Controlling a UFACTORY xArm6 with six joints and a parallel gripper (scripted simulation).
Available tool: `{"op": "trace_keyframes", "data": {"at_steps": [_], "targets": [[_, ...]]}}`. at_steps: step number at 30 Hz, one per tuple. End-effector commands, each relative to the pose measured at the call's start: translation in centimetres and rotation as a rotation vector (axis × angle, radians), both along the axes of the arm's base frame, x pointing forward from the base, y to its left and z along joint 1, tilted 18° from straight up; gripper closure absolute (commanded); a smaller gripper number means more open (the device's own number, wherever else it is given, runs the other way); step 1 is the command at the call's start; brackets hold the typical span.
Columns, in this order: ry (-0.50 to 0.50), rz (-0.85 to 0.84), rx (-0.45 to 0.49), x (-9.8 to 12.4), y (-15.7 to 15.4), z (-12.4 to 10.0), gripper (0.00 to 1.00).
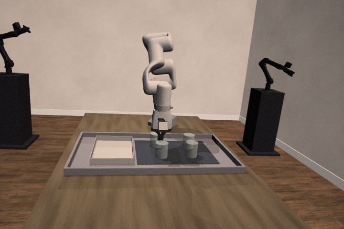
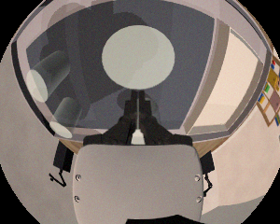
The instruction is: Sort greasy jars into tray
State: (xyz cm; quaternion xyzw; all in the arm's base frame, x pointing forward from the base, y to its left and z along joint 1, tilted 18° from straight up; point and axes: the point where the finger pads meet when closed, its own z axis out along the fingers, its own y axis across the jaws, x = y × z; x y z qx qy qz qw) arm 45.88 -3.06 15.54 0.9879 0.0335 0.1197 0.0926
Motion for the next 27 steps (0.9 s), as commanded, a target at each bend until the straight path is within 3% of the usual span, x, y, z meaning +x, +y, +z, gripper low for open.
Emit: {"op": "trace_keyframes", "data": {"at_steps": [1, 27], "targets": [[-0.004, 0.0, 0.0, 0.16, 0.02, 0.18, 1.0], [-0.004, 0.0, 0.0, 0.44, 0.05, 0.25, 1.0]]}}
